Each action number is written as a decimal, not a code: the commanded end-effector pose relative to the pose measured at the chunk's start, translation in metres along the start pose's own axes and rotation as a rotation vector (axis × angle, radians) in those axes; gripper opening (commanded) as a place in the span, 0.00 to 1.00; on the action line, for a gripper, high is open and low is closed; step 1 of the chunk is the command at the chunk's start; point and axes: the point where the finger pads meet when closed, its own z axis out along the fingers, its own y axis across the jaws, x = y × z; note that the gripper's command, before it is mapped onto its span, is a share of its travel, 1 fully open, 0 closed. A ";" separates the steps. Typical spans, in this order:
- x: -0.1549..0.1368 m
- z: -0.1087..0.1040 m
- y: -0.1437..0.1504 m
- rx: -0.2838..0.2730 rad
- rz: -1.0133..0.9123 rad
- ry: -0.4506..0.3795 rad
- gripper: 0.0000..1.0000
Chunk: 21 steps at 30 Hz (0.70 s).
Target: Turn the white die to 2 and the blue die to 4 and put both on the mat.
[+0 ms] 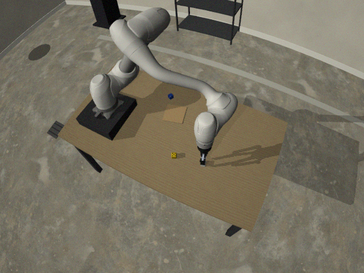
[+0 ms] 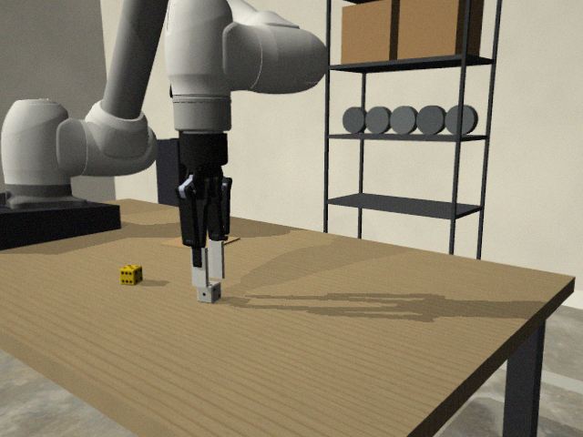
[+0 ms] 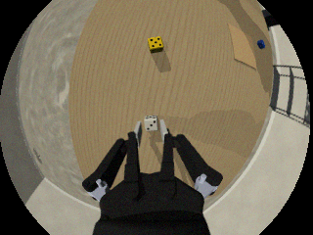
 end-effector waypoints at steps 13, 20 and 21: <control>0.001 0.027 0.003 -0.001 -0.001 0.003 0.35; 0.001 0.028 0.003 -0.001 -0.001 0.003 0.35; 0.001 0.028 0.003 -0.001 -0.001 0.003 0.35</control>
